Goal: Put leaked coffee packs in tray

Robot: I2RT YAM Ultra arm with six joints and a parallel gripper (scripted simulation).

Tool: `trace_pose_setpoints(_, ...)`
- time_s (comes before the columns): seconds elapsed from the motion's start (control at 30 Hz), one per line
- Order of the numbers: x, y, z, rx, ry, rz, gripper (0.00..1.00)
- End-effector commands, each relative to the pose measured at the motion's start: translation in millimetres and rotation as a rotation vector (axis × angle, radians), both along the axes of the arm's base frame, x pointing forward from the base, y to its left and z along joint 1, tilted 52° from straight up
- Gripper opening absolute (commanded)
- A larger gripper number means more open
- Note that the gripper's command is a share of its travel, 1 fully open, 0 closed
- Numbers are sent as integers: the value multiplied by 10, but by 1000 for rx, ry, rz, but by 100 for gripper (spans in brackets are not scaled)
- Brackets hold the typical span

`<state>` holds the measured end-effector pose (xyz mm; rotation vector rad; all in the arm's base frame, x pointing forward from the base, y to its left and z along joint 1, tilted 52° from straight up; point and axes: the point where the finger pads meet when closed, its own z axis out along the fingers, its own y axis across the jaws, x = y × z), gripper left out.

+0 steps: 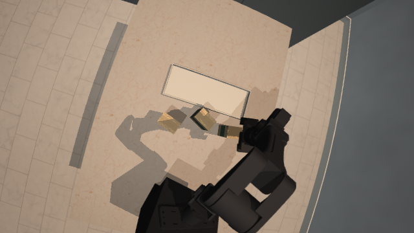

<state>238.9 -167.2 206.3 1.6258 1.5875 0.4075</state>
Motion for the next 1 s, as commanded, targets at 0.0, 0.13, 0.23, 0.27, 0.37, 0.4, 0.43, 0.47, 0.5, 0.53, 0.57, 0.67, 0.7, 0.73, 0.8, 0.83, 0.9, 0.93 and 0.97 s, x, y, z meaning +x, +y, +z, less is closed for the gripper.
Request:
trace_pose_setpoints(0.0,-6,-49,168,-25,-30,-13,79)
trace_pose_setpoints(0.13,-6,-49,168,-25,-30,-13,79)
trace_pose_setpoints(0.23,-6,-49,168,-25,-30,-13,79)
trace_pose_setpoints(0.27,-6,-49,168,-25,-30,-13,79)
trace_pose_setpoints(0.37,-6,-49,168,-25,-30,-13,79)
trace_pose_setpoints(0.4,-2,-53,165,-24,-30,-13,79)
trace_pose_setpoints(0.43,23,-78,147,-22,-28,-15,79)
trace_pose_setpoints(0.47,45,-89,128,-18,-27,-16,79)
trace_pose_setpoints(0.5,78,-77,112,-18,-25,-8,79)
trace_pose_setpoints(0.53,100,-64,13,-6,-12,-3,79)
trace_pose_setpoints(0.57,108,-56,-125,11,7,-3,79)
trace_pose_setpoints(0.67,211,-108,-216,11,7,-3,79)
trace_pose_setpoints(0.7,240,-122,-242,11,7,-3,79)
trace_pose_setpoints(0.73,240,-122,-242,11,7,-3,79)
trace_pose_setpoints(0.8,263,-134,-262,11,7,-3,79)
trace_pose_setpoints(0.83,280,-142,-277,11,7,-3,79)
trace_pose_setpoints(0.9,306,-160,-246,4,0,-3,79)
trace_pose_setpoints(0.93,293,-174,-238,2,-3,-9,79)
trace_pose_setpoints(0.97,273,-167,-146,-19,-25,-12,79)
